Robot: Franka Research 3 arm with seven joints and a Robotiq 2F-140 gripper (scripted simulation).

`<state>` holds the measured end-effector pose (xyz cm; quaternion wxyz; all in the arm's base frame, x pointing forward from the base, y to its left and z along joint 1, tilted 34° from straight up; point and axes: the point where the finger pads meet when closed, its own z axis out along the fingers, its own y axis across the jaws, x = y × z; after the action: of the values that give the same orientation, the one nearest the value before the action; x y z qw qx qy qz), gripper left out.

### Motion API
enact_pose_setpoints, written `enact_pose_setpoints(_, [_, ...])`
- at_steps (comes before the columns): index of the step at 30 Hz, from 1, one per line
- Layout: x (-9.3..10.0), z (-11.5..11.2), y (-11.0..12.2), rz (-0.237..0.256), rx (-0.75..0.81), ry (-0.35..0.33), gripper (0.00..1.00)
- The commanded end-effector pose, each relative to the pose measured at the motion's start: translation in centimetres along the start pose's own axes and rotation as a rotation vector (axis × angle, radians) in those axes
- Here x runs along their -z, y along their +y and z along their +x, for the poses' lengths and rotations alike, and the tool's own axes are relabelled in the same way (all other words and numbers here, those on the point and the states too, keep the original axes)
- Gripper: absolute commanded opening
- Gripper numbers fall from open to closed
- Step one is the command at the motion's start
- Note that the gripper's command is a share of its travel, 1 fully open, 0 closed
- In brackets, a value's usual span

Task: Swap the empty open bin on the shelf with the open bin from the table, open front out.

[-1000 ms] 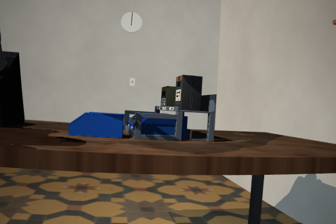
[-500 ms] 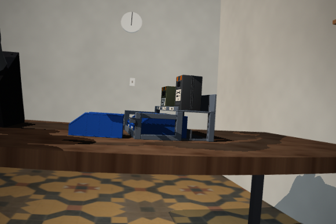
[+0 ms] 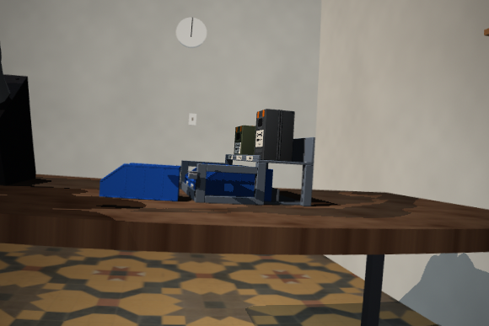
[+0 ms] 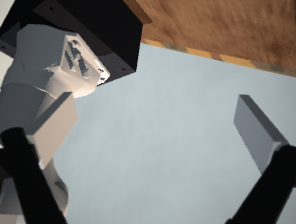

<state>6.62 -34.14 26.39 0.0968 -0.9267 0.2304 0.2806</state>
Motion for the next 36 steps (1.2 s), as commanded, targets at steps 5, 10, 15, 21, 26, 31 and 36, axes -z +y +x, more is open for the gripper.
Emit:
enact_pose_setpoints(5, [0.1,0.4,0.1,-0.01,-0.04,0.012,1.0])
enact_pose_setpoints(10, [0.1,0.4,0.1,-0.01,-0.04,0.012,1.0])
enact_pose_setpoints(15, [0.3,1.2,-0.2,-0.03,-0.039,0.021,1.0])
enact_pose_setpoints(21, [0.3,1.2,-0.2,-0.03,-0.039,0.021,1.0])
enact_pose_setpoints(26, [0.6,1.9,-0.5,-0.051,-0.039,0.03,1.0])
enact_pose_setpoints(31, [0.6,1.9,-0.5,-0.051,-0.039,0.03,1.0])
enact_pose_setpoints(36, [0.8,2.7,-0.8,-0.071,-0.038,0.039,1.0])
